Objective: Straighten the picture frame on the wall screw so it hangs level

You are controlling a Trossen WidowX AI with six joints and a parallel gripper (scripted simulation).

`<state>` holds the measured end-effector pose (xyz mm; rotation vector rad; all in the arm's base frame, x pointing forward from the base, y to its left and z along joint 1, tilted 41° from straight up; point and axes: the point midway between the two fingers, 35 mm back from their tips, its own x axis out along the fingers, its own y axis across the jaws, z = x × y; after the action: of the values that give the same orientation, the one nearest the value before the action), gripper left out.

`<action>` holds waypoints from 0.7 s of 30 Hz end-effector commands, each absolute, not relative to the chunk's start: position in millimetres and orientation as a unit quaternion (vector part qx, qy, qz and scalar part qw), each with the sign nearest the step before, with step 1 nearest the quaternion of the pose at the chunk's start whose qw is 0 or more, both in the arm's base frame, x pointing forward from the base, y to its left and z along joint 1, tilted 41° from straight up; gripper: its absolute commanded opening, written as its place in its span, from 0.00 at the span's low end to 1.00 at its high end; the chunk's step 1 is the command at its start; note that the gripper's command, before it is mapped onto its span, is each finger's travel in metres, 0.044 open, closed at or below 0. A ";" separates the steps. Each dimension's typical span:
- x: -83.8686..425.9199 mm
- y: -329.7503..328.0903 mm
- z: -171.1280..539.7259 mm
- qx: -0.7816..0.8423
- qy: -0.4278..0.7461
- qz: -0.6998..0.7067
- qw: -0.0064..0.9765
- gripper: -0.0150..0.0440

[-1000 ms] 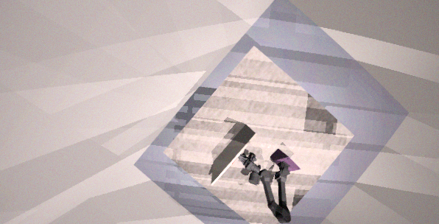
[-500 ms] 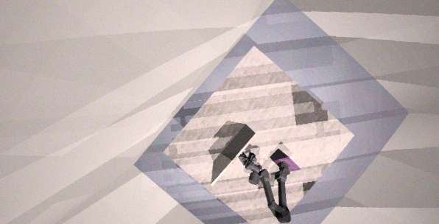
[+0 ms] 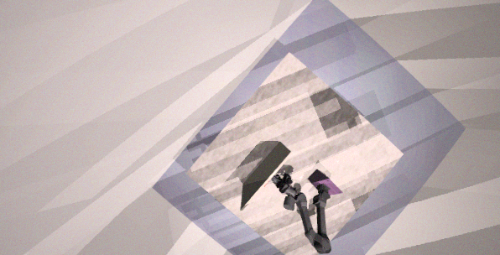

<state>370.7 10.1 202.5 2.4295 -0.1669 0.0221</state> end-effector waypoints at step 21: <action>370.8 10.4 202.7 0.937 -0.063 0.009 0.344 0.25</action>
<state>370.7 10.3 202.5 2.4300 -0.1668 0.0224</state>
